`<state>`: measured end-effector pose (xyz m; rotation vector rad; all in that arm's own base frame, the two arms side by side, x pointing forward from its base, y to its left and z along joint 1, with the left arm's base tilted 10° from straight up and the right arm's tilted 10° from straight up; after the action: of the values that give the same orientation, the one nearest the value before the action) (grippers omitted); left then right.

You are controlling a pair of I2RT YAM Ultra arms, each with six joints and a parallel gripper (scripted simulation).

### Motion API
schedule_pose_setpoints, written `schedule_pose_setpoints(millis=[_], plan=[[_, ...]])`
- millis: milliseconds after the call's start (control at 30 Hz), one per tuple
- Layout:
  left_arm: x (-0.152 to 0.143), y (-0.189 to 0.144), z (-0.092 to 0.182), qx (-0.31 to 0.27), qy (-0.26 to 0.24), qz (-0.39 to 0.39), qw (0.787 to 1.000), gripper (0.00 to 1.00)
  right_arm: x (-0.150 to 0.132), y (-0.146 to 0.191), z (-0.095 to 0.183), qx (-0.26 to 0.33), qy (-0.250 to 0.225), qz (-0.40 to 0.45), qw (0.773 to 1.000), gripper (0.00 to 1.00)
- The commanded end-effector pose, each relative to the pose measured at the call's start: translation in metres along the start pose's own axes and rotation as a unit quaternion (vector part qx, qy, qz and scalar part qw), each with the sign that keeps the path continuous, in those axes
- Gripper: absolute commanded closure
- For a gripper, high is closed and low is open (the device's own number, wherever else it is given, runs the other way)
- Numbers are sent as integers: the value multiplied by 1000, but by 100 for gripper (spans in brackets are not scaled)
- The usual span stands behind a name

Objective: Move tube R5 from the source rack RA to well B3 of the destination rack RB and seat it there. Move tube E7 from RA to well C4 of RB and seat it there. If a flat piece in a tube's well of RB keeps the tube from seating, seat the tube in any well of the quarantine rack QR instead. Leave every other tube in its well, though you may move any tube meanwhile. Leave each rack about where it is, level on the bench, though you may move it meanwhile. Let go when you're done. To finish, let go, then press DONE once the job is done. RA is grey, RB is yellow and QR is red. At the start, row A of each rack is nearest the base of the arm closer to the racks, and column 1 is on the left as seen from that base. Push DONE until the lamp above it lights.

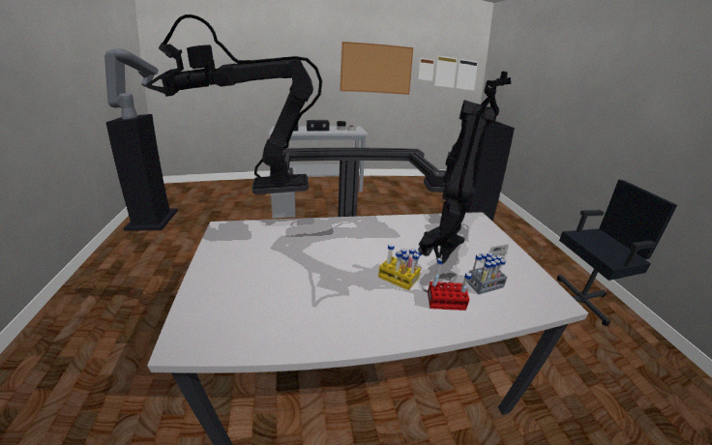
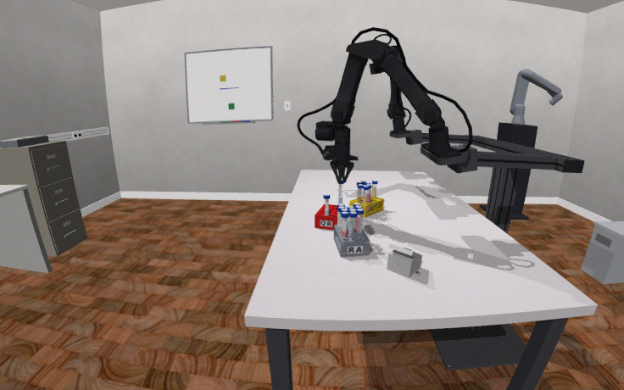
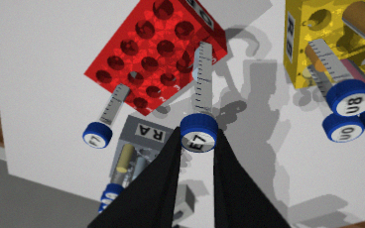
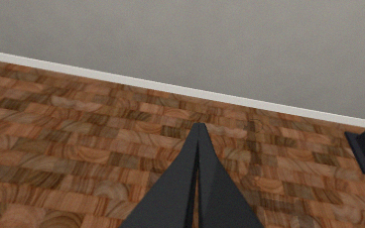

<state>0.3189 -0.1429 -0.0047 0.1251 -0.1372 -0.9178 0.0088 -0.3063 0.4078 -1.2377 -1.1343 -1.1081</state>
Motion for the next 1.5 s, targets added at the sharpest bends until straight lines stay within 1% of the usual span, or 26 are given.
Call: schedule_pose_setpoints(millis=[0, 367, 433, 467, 600, 1000, 1033, 1133, 1467], plan=[[6, 3, -2, -1, -12, -1, 1000, 100, 19, -8, 12, -14, -24, -4, 1000, 100], [-2, 0, -10, -5, -3, 0, 1000, 100, 19, -8, 12, -14, -24, -4, 1000, 100], [-2, 0, -10, -5, -3, 0, 1000, 100, 19, -8, 12, -14, -24, -4, 1000, 100], [0, 2, -5, -1, -11, 1, 1000, 100, 19, -8, 12, -14, -24, -4, 1000, 100], [-5, -4, -14, -7, 2, -3, 1000, 100, 19, -8, 12, -14, -24, -4, 1000, 100], [-3, 0, -18, -5, -2, 0, 1000, 100, 19, -8, 12, -14, -24, -4, 1000, 100], [1, 0, -12, -1, -10, -2, 1000, 100, 19, -8, 12, -14, -24, -4, 1000, 100], [-1, -2, -19, -4, -4, -3, 1000, 100, 19, -8, 12, -14, -24, -4, 1000, 100], [1, 1, -23, -2, -8, -1, 1000, 100, 19, -8, 12, -14, -24, -4, 1000, 100]])
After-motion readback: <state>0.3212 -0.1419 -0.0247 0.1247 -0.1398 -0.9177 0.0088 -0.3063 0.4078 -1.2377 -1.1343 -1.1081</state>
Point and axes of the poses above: on each arm, the point where the finger pads meet when closed, its own z axis back along the fingers, its own y axis across the jaws, x = y × z, the point moved 9 cm from there along z, back along the fingers, and after that the axes turned 6 degrees about z, right-handed, at the moved point
